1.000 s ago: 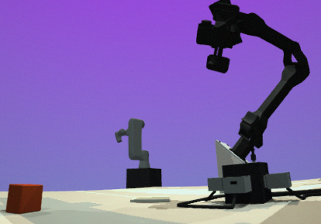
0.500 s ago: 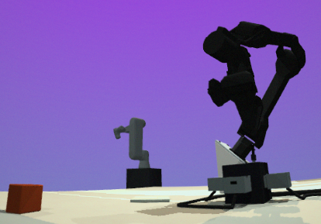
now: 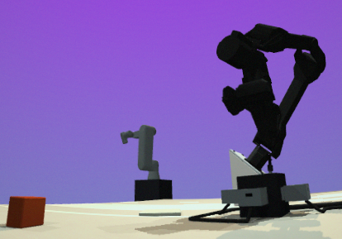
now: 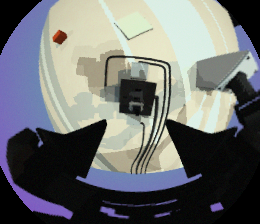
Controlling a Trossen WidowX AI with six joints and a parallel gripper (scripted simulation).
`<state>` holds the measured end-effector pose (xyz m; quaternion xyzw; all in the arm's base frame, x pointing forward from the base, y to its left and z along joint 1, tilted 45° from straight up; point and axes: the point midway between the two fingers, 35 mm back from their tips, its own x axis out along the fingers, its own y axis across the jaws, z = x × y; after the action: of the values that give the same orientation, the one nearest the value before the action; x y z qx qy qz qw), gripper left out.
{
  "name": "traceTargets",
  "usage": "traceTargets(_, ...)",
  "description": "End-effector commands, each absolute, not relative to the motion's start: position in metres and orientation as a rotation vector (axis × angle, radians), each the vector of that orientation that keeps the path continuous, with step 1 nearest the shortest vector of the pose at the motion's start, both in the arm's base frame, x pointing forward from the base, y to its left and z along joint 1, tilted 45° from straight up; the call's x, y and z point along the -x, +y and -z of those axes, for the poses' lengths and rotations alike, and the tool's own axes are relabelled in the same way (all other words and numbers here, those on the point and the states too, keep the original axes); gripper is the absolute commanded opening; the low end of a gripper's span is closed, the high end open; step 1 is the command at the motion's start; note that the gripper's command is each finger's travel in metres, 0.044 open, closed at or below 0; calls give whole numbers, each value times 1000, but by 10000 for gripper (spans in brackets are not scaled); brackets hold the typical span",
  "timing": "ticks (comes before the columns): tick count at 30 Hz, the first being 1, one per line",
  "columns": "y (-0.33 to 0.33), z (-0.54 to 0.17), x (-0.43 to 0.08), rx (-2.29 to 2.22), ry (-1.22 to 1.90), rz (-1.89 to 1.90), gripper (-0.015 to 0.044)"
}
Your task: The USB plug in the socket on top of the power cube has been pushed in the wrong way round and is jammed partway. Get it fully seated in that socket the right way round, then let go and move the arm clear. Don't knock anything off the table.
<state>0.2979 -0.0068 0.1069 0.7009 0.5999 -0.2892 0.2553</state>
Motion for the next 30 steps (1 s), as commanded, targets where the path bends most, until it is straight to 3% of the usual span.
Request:
traceTargets(1, -4, -103, -297, -1901, 1634, 797, 440)
traceTargets(30, 14, -84, -299, -1902, 1634, 796, 440)
